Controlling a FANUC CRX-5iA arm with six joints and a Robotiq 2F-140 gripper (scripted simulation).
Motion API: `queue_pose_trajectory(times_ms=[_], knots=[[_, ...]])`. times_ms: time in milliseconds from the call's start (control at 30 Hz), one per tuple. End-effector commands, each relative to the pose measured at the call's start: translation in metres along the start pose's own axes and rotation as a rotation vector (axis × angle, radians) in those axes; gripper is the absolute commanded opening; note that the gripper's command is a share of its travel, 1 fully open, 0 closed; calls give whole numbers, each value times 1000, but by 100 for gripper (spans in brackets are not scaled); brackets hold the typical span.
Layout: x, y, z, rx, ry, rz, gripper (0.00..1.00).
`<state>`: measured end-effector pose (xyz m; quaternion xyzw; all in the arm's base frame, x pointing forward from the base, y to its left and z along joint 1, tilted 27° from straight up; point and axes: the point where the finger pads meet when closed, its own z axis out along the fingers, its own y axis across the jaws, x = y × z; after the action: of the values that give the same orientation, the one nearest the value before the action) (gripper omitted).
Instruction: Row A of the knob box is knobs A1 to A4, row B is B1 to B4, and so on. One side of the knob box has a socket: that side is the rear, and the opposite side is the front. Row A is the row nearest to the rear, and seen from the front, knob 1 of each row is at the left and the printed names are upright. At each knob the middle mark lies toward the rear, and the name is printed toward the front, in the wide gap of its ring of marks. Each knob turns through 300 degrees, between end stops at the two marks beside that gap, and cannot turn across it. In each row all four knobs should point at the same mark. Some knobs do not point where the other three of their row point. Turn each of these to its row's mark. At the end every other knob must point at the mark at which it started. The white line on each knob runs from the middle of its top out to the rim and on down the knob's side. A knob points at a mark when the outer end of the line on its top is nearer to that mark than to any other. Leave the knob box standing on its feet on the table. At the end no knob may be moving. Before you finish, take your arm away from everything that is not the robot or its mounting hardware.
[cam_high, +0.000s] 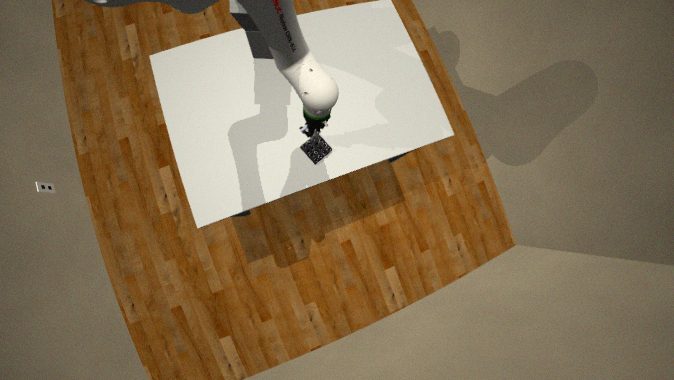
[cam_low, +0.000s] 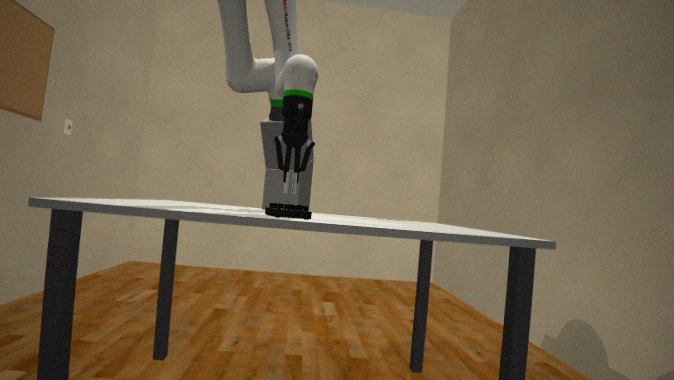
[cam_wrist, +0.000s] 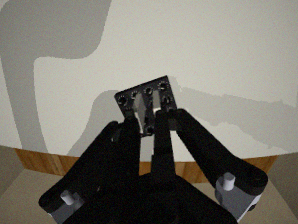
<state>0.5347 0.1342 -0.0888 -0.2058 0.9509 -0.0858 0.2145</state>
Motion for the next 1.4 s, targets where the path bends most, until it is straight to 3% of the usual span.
queue_pose_trajectory(times_ms=[0, 233, 267, 733, 800, 833, 1233, 1367], knots=[[-1, 0, -2, 4, -5, 156, 12], [-1, 0, -4, 4, -6, 338, 12], [-1, 0, -6, 4, -6, 441, 12], [-1, 0, -12, 3, -7, 921, 12], [-1, 0, -12, 3, -7, 921, 12], [-1, 0, -13, 2, -7, 1023, 12], [0, 0, -18, 1, -5, 1424, 12], [0, 0, -19, 1, -5, 1471, 12]])
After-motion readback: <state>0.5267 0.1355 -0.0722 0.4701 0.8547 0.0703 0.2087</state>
